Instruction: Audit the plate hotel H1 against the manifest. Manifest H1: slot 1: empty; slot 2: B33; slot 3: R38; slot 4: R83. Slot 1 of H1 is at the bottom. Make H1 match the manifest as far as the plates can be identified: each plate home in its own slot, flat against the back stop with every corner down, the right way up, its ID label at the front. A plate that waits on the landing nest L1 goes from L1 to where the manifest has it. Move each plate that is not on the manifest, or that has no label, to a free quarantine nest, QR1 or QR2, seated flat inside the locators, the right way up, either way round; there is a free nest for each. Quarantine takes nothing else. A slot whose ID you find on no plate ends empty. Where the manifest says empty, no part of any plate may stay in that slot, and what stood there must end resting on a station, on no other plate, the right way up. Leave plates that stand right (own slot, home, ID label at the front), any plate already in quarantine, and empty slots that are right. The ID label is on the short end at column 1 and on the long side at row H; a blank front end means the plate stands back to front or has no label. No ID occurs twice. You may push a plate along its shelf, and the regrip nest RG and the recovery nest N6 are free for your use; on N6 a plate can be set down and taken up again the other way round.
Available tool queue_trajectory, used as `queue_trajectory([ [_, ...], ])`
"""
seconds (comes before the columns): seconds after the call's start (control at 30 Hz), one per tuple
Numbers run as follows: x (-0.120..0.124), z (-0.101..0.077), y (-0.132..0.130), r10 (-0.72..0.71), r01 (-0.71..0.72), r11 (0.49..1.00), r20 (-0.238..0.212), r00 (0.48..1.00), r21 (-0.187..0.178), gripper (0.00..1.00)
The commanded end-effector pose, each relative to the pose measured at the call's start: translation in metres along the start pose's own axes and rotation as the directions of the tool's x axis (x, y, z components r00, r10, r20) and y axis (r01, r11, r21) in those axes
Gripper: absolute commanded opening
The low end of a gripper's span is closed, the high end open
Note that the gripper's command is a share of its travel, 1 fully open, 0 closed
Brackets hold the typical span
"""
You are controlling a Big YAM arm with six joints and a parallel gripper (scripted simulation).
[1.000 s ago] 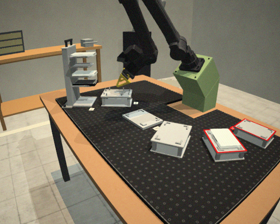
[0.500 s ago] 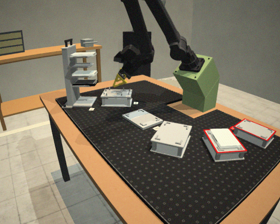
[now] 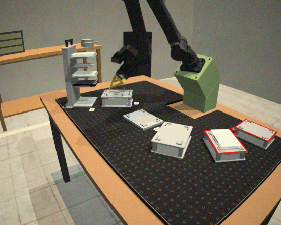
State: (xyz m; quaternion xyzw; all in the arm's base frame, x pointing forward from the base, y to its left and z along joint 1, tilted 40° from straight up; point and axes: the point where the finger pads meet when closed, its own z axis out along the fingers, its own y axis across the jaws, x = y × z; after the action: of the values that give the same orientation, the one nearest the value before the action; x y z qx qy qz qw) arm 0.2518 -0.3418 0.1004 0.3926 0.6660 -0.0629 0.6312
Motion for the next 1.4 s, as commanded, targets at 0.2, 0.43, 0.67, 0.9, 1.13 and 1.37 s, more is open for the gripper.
queue_trajectory([
  [0.2, -0.022, 0.011, 0.008, -0.005, 0.006, 1.0, 0.026, 1.0, -0.016, 1.0],
  [0.43, -0.028, 0.017, 0.008, -0.006, 0.006, 1.0, 0.027, 1.0, -0.017, 1.0],
  [0.67, -0.036, 0.024, 0.008, -0.006, 0.007, 1.0, 0.029, 1.0, -0.017, 1.0],
  [0.9, -0.041, 0.028, 0.009, -0.007, 0.007, 1.0, 0.03, 1.0, -0.017, 1.0],
  [1.13, -0.049, 0.035, 0.009, -0.007, 0.008, 1.0, 0.032, 0.999, -0.017, 1.0],
  [1.37, -0.054, 0.04, 0.009, -0.008, 0.008, 1.0, 0.033, 0.999, -0.018, 1.0],
])
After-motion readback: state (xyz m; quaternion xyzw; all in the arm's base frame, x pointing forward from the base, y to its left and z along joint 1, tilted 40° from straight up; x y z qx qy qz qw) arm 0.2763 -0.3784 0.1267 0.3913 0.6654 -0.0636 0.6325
